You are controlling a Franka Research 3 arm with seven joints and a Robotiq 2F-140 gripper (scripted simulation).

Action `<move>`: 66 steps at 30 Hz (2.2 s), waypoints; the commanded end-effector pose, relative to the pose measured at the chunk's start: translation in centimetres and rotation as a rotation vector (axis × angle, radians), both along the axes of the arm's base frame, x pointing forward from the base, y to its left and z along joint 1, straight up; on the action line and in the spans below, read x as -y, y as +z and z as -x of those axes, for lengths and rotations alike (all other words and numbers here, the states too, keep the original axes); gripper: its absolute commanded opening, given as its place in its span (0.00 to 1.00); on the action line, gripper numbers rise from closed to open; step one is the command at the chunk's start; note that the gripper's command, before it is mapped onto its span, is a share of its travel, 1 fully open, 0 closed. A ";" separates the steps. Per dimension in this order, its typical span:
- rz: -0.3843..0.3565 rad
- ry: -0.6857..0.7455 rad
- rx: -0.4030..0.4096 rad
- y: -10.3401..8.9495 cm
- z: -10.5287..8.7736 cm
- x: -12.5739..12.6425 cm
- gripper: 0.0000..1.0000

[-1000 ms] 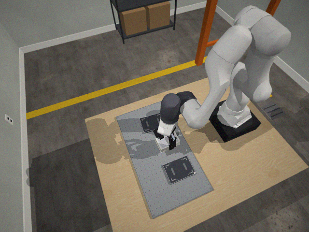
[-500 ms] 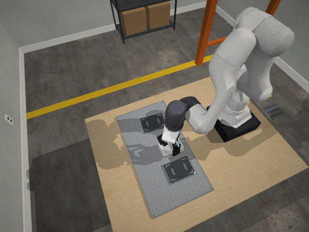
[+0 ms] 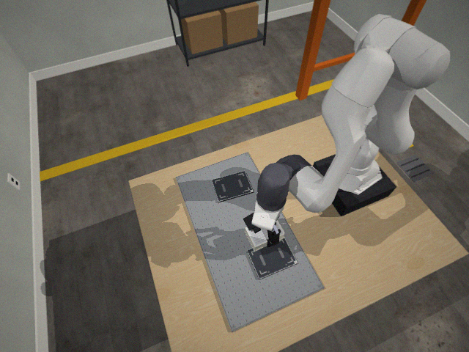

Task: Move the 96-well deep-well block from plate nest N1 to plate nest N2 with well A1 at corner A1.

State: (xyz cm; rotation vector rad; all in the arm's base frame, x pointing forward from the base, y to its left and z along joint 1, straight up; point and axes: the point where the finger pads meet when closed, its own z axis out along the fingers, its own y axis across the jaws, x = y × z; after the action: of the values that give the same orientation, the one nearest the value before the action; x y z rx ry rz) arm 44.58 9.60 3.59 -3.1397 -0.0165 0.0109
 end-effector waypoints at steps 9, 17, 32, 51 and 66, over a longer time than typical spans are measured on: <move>0.006 -0.041 0.003 0.0 0.0 -3.9 0.60; 0.006 -0.041 0.003 0.0 0.1 -5.9 0.60; 0.006 -0.041 0.003 0.0 0.3 -7.0 0.60; 0.006 -0.041 0.003 0.0 0.3 -6.9 0.60; 0.006 -0.041 0.003 -1.1 0.3 -6.9 0.60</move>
State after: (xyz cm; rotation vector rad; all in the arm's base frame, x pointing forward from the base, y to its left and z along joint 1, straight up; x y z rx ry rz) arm 43.96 16.50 2.76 -3.1460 0.0421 0.0201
